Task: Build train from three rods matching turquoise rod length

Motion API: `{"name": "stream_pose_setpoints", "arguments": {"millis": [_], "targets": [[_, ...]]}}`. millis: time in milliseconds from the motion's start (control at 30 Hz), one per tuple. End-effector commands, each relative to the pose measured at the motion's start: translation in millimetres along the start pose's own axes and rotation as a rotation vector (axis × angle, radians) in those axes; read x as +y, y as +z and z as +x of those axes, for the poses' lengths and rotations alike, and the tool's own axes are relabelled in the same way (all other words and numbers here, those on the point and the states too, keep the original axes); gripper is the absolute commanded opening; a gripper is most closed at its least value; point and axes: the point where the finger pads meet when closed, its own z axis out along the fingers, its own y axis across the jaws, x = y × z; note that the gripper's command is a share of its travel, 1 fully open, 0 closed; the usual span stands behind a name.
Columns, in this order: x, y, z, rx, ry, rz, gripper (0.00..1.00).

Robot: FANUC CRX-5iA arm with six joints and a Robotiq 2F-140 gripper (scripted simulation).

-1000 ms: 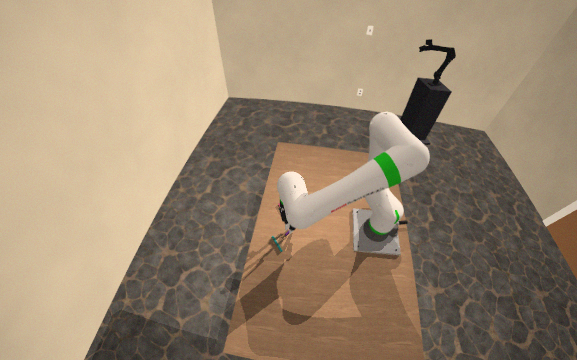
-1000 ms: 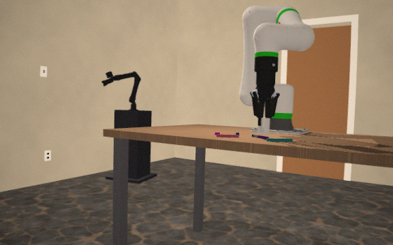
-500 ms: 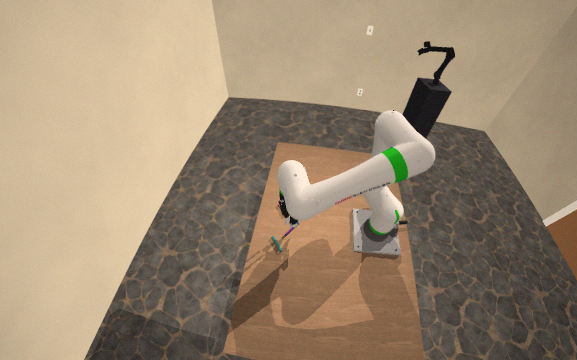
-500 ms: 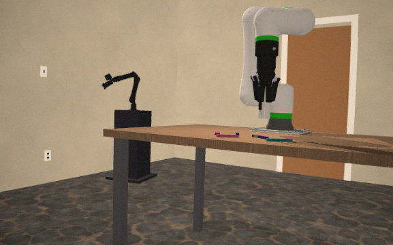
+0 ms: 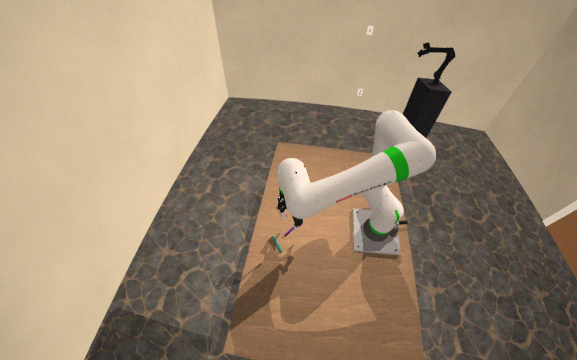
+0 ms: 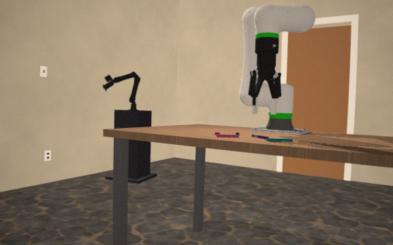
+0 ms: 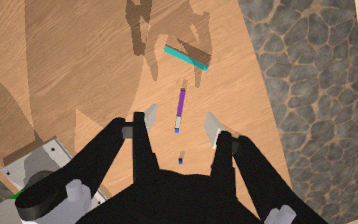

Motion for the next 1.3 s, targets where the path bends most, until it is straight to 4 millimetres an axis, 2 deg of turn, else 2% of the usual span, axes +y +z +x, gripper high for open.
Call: {"name": "stream_pose_setpoints", "arguments": {"millis": [0, 567, 767, 1100, 1267], "targets": [[0, 0, 0, 0.000, 0.000, 0.000, 1.00], [0, -5, 0, 0.000, 0.000, 0.000, 1.00], [0, -16, 0, 0.000, 0.000, 0.000, 1.00], [0, -61, 0, 0.000, 0.000, 0.000, 1.00], [0, -73, 0, 0.000, 0.000, 0.000, 1.00]]}}
